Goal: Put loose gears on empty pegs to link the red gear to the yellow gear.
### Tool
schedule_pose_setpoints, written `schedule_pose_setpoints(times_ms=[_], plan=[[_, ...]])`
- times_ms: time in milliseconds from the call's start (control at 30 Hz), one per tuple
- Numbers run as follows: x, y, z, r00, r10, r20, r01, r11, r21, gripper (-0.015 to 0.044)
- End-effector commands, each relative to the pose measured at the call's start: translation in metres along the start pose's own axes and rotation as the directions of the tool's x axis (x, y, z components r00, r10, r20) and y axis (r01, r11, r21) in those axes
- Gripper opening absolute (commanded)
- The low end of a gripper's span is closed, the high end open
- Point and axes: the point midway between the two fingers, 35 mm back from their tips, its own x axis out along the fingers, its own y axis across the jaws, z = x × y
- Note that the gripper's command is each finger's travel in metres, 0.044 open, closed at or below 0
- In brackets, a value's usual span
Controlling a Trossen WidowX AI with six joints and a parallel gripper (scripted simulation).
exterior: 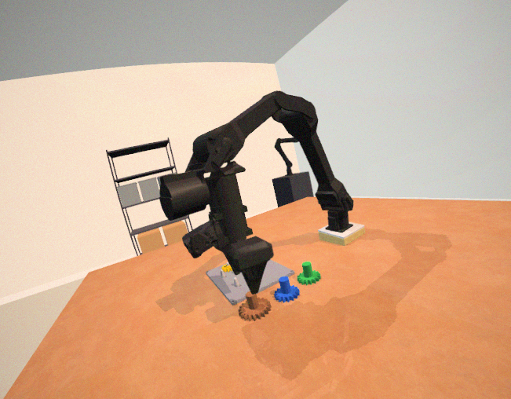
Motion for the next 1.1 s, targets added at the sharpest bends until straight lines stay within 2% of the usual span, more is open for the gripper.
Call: schedule_pose_setpoints(times_ms=[0, 767, 1067], plan=[[0.01, 0.001, -0.002, 1.0, 0.001, -0.015, -0.001, 1.0, 0.005, 0.044], [0.037, 0.001, -0.003, 1.0, 0.002, -0.015, -0.001, 1.0, 0.005, 0.044], [0.037, 0.001, -0.003, 1.0, 0.002, -0.015, -0.001, 1.0, 0.005, 0.0204]])
